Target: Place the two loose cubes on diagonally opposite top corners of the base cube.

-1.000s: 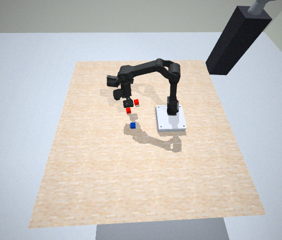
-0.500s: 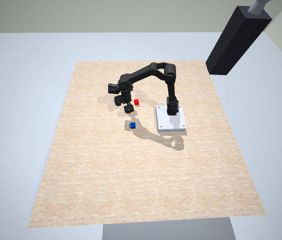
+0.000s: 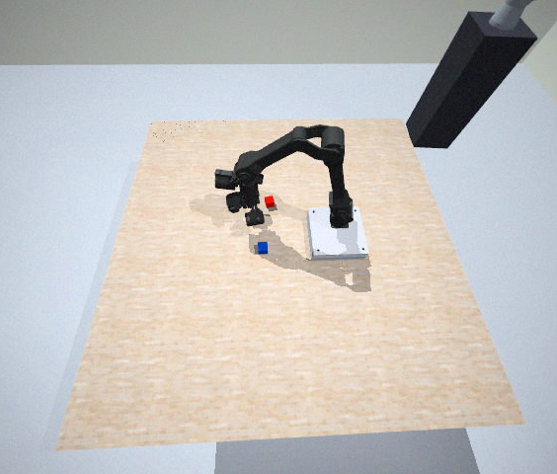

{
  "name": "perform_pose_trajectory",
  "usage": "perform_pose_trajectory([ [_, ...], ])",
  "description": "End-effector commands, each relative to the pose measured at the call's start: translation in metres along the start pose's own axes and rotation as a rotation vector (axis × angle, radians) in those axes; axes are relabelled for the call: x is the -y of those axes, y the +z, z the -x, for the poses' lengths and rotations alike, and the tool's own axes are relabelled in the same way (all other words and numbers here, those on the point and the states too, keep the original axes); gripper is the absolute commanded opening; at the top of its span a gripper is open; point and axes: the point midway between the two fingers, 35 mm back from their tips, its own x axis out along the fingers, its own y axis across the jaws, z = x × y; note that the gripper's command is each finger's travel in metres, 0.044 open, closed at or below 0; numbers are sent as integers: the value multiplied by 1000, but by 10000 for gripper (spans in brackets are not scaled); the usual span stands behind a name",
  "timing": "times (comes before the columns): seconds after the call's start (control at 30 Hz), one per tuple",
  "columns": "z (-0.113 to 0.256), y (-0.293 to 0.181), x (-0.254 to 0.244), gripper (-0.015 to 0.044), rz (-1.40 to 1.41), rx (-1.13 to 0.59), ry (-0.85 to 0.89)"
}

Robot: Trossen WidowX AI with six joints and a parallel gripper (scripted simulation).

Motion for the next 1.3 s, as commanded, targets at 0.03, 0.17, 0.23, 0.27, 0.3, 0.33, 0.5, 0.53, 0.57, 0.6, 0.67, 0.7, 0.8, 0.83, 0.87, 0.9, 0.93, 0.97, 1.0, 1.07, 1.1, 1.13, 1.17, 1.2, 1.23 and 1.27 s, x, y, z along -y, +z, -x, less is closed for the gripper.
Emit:
perform_pose_trajectory([
  [0.03, -10, -2, 0, 265, 5, -10, -3],
  [0.17, -16, -2, 0, 265, 5, -10, -3],
  [0.23, -20, -2, 0, 265, 5, -10, -3],
  [0.27, -21, -2, 0, 265, 5, -10, -3],
  [0.3, -23, -2, 0, 265, 5, -10, -3],
  [0.33, -25, -2, 0, 265, 5, -10, -3],
  [0.5, -32, -2, 0, 265, 5, -10, -3],
  [0.53, -33, -2, 0, 265, 5, -10, -3],
  [0.57, -33, -2, 0, 265, 5, -10, -3],
  [0.6, -33, -2, 0, 239, 5, -10, -3],
  [0.67, -33, -2, 0, 186, 5, -10, -3],
  [0.7, -33, -2, 0, 160, 5, -10, -3],
  [0.8, -33, -2, 0, 105, 5, -10, -3],
  [0.83, -33, -2, 0, 105, 5, -10, -3],
  [0.87, -33, -2, 0, 105, 5, -10, -3],
  [0.9, -33, -2, 0, 105, 5, -10, -3],
  [0.93, -31, -2, 0, 105, 5, -10, -3],
  [0.97, -29, -2, 1, 105, 5, -10, -3],
  [1.0, -26, -1, 1, 105, 5, -10, -3],
  [1.07, -20, 0, 1, 105, 5, -9, -3],
  [1.1, -17, 0, 1, 105, 5, -9, -3],
  [1.13, -14, 1, 1, 105, 5, -9, -3],
  [1.17, -11, 1, 1, 105, 5, -9, -3],
  [1.2, -8, 2, 1, 105, 5, -9, -3],
  [1.23, -5, 2, 1, 105, 5, -9, -3],
  [1.27, -2, 2, 1, 105, 5, -9, -3],
])
